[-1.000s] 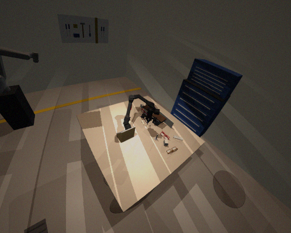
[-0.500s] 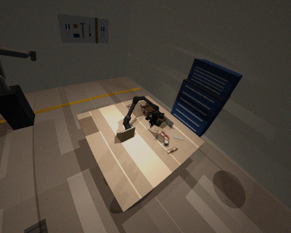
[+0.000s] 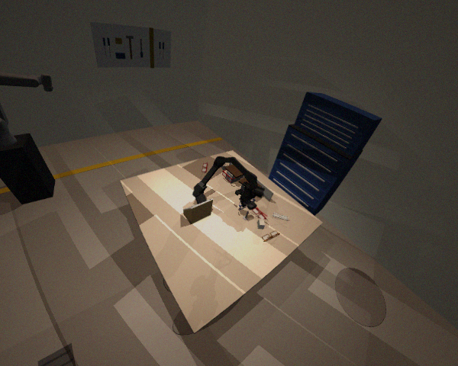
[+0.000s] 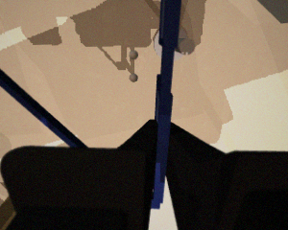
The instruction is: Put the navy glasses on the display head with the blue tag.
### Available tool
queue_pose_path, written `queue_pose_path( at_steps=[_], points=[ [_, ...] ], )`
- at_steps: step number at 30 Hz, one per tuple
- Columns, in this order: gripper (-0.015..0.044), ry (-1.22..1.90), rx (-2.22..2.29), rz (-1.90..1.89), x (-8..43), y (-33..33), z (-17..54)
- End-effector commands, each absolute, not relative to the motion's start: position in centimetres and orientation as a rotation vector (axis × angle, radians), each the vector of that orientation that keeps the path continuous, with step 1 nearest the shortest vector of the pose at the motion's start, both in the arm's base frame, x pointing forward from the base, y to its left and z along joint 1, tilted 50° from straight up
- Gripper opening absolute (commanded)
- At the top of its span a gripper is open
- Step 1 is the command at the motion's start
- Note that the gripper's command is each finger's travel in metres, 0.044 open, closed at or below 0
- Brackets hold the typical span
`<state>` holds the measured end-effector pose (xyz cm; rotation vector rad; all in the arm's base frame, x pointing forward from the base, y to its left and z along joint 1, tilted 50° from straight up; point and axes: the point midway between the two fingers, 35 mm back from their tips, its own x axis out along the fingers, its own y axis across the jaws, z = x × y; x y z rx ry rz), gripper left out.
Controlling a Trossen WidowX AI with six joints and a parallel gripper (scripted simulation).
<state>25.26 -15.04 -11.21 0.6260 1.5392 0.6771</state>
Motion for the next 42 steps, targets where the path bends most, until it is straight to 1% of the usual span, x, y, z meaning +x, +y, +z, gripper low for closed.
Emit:
queue_pose_path(
  at_steps=[1, 7, 13, 27, 42],
  points=[
    [0.0, 1.584, 0.702, 0.603, 24.2, -16.5, -13.2],
    [0.0, 1.64, 0.815, 0.497, 22.5, -18.2, -15.9],
    [0.0, 1.646, 0.828, 0.485, 22.2, -18.3, -16.2],
    [0.0, 1.644, 0.829, 0.488, 21.8, -13.9, -20.1],
    [0.0, 1.645, 0.829, 0.487, 20.9, -14.1, -20.3]
  ],
)
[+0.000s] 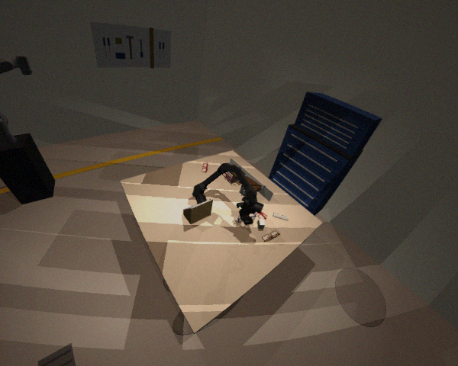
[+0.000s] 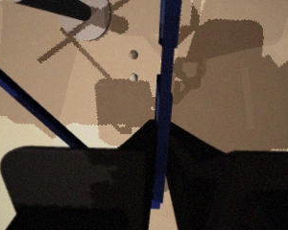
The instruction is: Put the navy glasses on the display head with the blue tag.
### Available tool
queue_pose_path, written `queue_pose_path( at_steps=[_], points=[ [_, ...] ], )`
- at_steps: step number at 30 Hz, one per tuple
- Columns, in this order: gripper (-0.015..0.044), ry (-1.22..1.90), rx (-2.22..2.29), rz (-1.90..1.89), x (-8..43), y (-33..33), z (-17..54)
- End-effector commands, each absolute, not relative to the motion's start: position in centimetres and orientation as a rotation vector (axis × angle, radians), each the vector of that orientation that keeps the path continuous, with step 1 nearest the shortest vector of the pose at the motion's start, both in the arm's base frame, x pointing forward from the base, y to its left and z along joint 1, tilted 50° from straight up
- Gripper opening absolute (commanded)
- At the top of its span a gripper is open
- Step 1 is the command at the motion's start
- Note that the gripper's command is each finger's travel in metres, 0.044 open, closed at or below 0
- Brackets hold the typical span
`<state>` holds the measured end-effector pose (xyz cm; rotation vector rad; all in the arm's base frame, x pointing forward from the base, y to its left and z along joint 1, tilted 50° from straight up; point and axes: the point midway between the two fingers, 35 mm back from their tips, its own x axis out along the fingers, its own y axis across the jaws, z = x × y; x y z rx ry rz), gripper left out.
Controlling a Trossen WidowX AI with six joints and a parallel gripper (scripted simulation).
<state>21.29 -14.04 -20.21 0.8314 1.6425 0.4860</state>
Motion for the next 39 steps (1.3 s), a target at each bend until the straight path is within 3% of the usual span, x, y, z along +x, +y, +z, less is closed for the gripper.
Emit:
queue_pose_path(
  at_steps=[1, 39],
  points=[
    [0.0, 1.645, 0.829, 0.487, 20.9, -14.1, -20.3],
    [0.0, 1.647, 0.828, 0.485, 17.9, -14.7, -20.6]
  ],
)
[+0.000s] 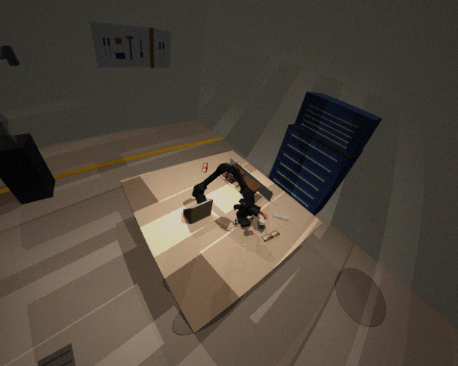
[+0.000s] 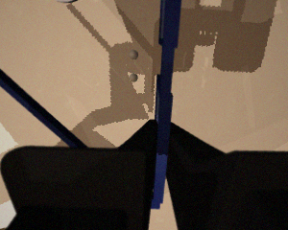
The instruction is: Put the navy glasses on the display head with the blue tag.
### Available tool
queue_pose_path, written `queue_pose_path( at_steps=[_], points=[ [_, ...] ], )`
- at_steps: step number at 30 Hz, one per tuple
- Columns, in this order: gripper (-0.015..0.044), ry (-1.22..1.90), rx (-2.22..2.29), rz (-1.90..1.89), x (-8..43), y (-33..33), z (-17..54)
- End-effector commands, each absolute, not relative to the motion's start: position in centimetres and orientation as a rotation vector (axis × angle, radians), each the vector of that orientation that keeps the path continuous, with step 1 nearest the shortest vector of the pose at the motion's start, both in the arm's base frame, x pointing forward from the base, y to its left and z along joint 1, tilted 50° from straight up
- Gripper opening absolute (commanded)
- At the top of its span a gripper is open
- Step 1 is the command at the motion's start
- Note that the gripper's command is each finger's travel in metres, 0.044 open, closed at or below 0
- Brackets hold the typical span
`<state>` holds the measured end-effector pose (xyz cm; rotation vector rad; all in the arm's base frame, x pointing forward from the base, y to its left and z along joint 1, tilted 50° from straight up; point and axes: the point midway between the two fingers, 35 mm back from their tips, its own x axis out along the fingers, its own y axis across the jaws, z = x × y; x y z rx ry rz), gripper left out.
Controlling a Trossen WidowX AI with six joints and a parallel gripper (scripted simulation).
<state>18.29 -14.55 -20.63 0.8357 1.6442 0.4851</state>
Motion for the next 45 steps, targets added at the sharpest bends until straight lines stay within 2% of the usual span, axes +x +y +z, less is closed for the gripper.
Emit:
queue_pose_path(
  at_steps=[1, 45],
  points=[
    [0.0, 1.647, 0.828, 0.485, 17.84, -14.65, -20.56],
    [0.0, 1.647, 0.828, 0.485, 18.07, -14.75, -20.69]
  ],
)
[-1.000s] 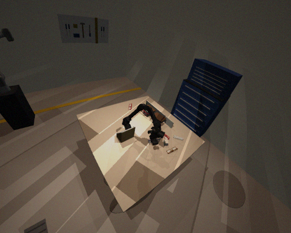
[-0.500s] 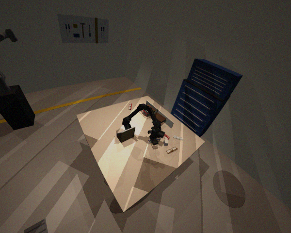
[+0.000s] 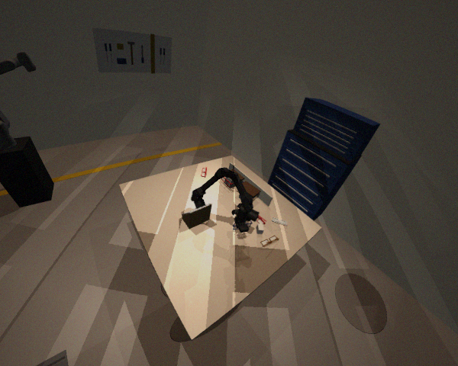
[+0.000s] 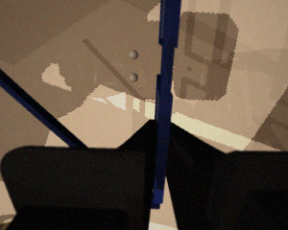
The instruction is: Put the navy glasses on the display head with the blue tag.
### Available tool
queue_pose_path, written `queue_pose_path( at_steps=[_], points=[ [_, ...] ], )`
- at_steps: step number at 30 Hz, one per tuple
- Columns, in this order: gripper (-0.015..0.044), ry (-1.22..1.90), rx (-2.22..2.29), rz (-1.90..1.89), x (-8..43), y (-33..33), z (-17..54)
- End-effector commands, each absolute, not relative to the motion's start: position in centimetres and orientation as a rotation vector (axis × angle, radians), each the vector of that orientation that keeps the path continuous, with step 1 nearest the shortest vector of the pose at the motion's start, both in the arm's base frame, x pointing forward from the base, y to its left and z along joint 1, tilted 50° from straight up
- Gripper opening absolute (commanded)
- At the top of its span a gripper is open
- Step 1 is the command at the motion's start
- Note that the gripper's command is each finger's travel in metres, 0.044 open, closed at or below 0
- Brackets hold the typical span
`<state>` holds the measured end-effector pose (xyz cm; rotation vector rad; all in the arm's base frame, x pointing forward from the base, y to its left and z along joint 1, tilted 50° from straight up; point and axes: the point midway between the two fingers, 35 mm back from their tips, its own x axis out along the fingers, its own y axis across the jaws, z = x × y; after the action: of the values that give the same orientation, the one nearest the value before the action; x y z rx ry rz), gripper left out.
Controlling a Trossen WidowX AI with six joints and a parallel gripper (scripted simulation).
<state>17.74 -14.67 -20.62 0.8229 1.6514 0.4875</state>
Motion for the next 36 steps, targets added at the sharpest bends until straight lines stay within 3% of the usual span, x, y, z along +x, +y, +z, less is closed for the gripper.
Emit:
queue_pose_path(
  at_steps=[1, 21, 36],
  points=[
    [0.0, 1.647, 0.828, 0.485, 18.1, -14.8, -20.7],
    [0.0, 1.639, 0.808, 0.502, 19.1, -19.3, -16.8],
    [0.0, 1.399, 0.392, 0.896, 23.1, -19.3, -16.5]
  ],
)
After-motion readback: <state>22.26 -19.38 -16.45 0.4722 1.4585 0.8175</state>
